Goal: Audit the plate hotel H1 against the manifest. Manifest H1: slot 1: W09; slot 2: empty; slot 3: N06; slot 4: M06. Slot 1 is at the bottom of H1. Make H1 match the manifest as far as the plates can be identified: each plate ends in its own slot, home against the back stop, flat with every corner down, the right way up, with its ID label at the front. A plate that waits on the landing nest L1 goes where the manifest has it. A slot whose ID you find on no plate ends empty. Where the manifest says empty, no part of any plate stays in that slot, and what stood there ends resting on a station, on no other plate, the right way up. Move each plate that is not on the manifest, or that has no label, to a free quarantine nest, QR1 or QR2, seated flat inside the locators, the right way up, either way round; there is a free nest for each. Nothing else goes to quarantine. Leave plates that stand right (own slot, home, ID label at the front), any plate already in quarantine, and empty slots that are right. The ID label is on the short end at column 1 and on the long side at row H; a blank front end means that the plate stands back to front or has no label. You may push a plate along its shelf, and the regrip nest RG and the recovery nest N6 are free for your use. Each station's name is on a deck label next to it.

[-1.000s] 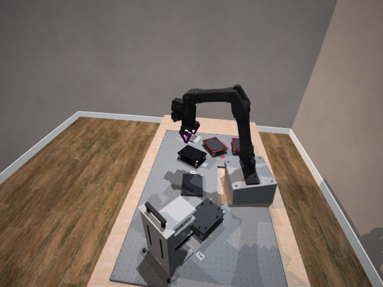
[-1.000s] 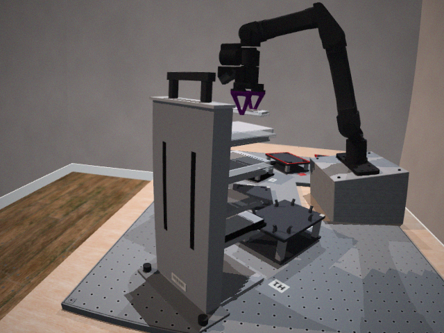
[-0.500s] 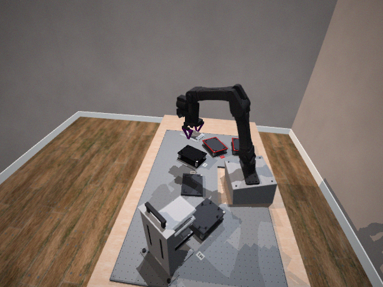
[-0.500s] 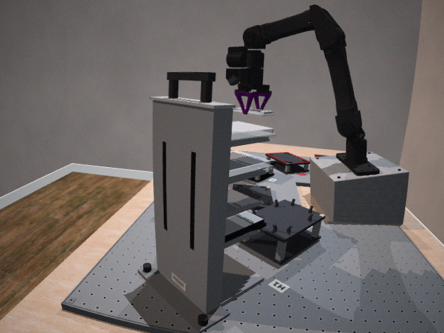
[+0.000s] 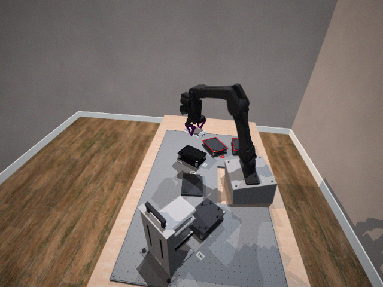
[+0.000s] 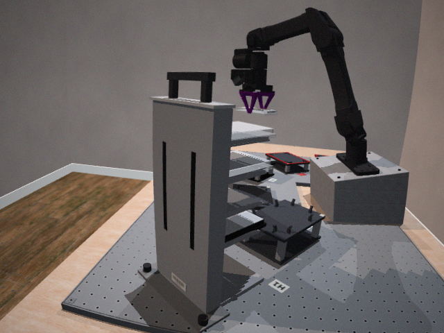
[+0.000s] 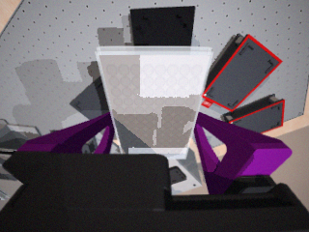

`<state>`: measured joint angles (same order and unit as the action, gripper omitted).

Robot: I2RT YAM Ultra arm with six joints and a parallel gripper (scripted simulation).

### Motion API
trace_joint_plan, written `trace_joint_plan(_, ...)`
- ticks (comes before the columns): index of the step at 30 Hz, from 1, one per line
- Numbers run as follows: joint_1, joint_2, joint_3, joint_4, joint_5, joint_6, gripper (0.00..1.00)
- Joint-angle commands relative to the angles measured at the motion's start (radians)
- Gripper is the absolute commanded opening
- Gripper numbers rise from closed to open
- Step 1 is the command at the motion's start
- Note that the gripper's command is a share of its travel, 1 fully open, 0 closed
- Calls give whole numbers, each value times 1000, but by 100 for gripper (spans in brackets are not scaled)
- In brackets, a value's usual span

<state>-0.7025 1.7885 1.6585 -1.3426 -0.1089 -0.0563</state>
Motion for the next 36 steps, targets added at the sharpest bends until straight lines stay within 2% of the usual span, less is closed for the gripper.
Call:
trace_joint_plan(1, -26, 1, 29, -1, -4, -51, 86)
trace_joint_plan(9, -79, 33, 65, -10, -10, -105, 86)
trace_joint_plan(31, -271, 44, 45, -5, -28, 170, 86)
trace_joint_plan(36, -309, 52, 49, -6, -31, 138, 86)
